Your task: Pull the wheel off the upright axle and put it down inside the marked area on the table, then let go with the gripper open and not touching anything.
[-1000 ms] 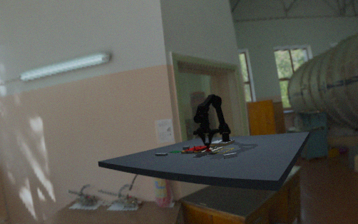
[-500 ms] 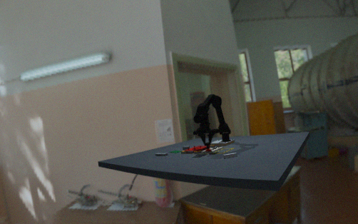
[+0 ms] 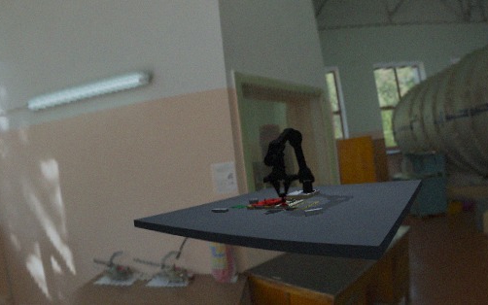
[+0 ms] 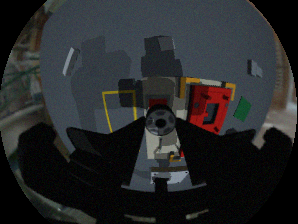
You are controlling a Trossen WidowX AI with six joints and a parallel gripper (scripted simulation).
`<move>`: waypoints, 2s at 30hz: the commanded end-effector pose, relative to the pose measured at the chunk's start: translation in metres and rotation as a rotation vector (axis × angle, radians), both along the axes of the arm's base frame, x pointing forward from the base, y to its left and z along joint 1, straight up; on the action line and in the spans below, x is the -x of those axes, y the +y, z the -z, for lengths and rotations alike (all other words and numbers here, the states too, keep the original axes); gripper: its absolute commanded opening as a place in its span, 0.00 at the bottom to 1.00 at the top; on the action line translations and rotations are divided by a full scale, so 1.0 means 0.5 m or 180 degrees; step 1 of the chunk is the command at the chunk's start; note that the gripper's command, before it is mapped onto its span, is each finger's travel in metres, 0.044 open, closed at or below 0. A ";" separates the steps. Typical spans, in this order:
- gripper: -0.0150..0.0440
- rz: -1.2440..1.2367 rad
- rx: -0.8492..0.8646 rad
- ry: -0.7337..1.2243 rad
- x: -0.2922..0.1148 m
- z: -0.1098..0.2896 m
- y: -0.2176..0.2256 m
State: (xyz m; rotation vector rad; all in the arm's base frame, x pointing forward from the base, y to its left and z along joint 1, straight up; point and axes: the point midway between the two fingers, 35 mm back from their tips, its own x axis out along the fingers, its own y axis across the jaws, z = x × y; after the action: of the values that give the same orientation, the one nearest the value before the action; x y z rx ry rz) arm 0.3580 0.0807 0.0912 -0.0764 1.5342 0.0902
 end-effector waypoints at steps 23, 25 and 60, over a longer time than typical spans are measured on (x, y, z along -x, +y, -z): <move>0.25 -0.0004 -0.0002 -0.0009 -0.001 -0.020 0.000; 0.25 -0.0004 -0.0002 -0.0009 -0.001 -0.021 0.000; 0.25 -0.0006 -0.0002 -0.0012 0.000 -0.044 0.000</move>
State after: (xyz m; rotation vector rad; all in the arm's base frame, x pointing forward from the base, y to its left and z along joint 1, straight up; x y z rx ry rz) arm 0.3578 0.0807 0.1112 -0.0761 1.5322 0.0905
